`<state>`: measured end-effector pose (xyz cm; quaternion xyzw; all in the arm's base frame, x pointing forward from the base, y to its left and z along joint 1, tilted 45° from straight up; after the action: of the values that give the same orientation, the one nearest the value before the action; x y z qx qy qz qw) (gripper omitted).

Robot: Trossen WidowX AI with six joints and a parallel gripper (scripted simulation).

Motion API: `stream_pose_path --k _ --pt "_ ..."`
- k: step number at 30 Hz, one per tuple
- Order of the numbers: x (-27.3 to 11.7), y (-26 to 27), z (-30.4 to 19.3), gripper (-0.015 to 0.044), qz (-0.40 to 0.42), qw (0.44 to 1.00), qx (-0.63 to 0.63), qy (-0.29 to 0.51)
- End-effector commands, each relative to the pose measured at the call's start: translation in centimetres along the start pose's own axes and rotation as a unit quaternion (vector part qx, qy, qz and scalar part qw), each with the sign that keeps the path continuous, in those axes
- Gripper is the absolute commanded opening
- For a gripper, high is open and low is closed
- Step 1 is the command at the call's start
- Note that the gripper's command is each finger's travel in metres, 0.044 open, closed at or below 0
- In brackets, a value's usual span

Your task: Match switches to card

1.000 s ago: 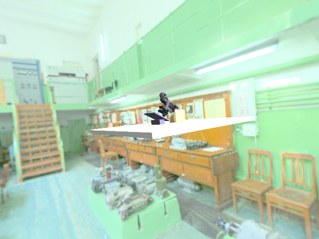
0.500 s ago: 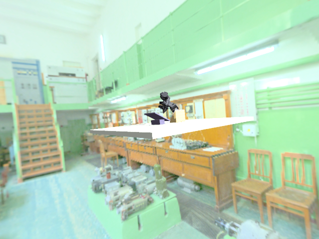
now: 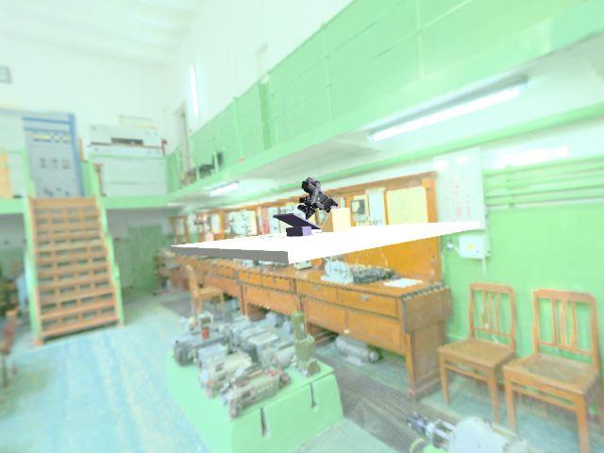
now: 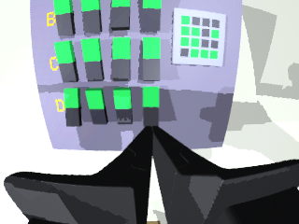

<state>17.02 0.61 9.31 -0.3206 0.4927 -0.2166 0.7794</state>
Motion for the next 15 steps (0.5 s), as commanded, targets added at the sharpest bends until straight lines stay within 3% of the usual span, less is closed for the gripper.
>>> stream_pose_path --k 1,15 --pt "0.8 -0.1 -0.1 0.0 -0.003 1.0 -0.001 0.0" --pt "2.3 -0.1 -0.1 0.0 -0.003 1.0 -0.001 0.0"
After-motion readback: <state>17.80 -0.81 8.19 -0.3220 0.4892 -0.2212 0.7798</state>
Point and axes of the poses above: the point midway between the two fingers, 35 mm back from their tips, its own x axis out along the fingers, its own y axis across the jaws, z = x × y, the point moved 7 cm from there along -x, back along the fingers, and after that the axes turned 2 degrees about -x, right-handed, at the moved point
